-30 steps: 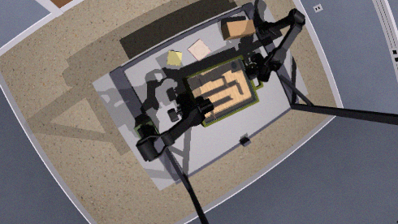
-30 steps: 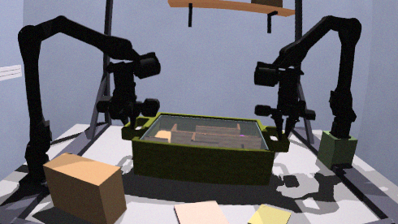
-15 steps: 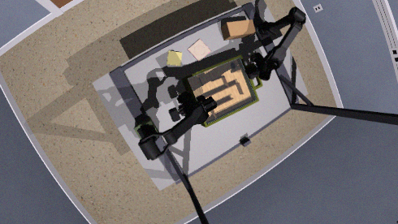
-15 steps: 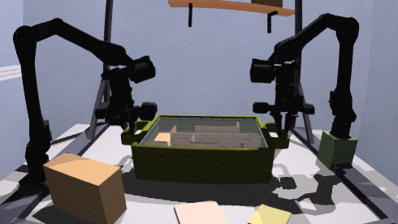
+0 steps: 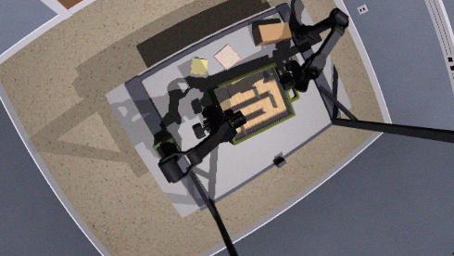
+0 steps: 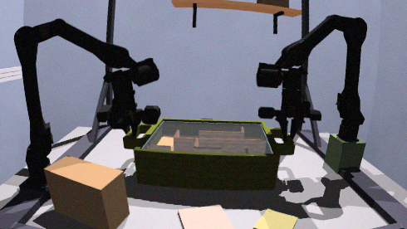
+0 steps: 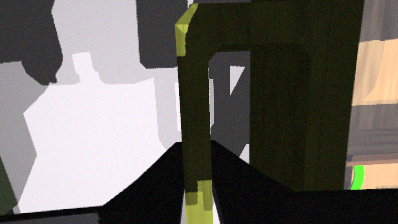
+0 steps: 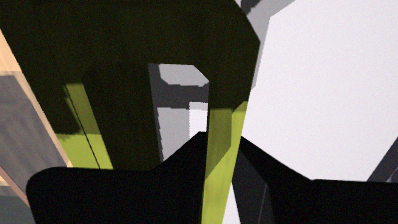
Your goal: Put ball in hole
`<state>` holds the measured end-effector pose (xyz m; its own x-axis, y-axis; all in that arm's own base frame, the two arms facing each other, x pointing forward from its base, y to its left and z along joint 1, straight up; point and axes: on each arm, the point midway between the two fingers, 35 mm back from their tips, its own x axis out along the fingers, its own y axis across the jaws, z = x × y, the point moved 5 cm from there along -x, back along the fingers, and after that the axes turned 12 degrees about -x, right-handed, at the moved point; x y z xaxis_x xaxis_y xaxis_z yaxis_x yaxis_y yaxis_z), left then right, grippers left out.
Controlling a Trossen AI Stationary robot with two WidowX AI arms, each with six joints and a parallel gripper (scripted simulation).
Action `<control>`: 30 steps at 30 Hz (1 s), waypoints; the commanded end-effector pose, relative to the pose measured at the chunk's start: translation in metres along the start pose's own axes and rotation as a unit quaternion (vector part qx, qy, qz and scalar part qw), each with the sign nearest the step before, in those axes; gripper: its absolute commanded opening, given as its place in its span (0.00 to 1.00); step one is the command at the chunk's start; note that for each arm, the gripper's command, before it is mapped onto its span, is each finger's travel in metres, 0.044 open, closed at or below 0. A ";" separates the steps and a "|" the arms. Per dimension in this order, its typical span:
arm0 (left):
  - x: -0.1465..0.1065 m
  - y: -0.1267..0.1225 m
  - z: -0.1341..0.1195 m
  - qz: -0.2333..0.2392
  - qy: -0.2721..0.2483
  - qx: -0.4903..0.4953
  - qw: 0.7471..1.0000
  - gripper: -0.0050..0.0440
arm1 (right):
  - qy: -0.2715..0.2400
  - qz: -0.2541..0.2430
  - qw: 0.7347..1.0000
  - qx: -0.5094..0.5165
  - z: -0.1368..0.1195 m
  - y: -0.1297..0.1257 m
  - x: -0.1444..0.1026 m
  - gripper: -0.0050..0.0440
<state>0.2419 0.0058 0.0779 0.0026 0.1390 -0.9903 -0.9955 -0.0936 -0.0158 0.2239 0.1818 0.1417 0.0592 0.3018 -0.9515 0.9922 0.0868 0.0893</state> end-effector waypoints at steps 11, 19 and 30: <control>0.014 0.005 -0.002 -0.009 -0.007 -0.002 1.000 0.00 | 0.018 0.001 1.000 -0.005 -0.010 0.007 -0.005 0.00; 0.008 -0.002 -0.001 -0.027 -0.005 -0.002 1.000 0.00 | 0.021 0.005 1.000 -0.004 -0.010 0.007 -0.007 0.00; 0.011 0.000 -0.002 -0.022 -0.004 -0.001 1.000 0.43 | 0.023 0.007 1.000 -0.007 -0.011 0.008 -0.007 0.00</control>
<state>0.2374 0.0052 0.0608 0.0174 0.1520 -0.9882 -0.9953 -0.0919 -0.0316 0.2268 0.1842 0.1334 0.0249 0.2951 -0.9551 0.9946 0.0887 0.0533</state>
